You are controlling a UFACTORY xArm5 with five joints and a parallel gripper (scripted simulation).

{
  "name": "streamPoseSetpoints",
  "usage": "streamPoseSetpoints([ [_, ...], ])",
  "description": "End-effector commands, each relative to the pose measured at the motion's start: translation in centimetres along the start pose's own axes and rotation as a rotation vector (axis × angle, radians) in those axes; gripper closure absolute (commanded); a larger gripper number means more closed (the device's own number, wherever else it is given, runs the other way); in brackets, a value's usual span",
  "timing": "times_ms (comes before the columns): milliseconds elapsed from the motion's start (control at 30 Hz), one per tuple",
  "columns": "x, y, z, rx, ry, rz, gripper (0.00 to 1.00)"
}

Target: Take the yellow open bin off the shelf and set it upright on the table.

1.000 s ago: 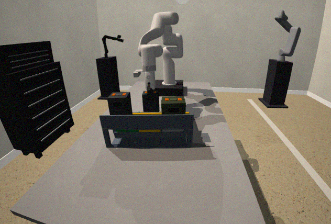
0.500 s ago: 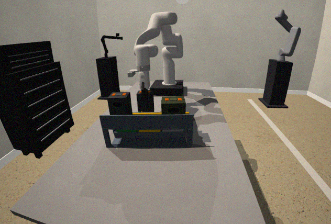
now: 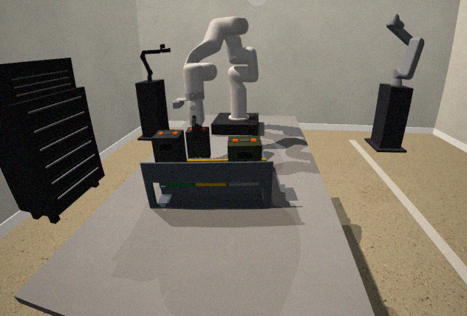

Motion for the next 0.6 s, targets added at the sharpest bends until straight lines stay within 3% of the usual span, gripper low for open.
streamPoseSetpoints([
  [0,0.3,-0.8,-0.2,0.007,-0.001,0.000,1.00],
  [567,1.8,-3.7,-0.2,0.008,-0.001,0.000,1.00],
])
Point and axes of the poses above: the point where the finger pads meet when closed, its own z axis out along the fingers, its own x axis across the jaws, y = z × x, the point moved 6 cm from there along -z, back along the fingers, and after that the axes turned 13 degrees about -z, right-handed, at the moved point
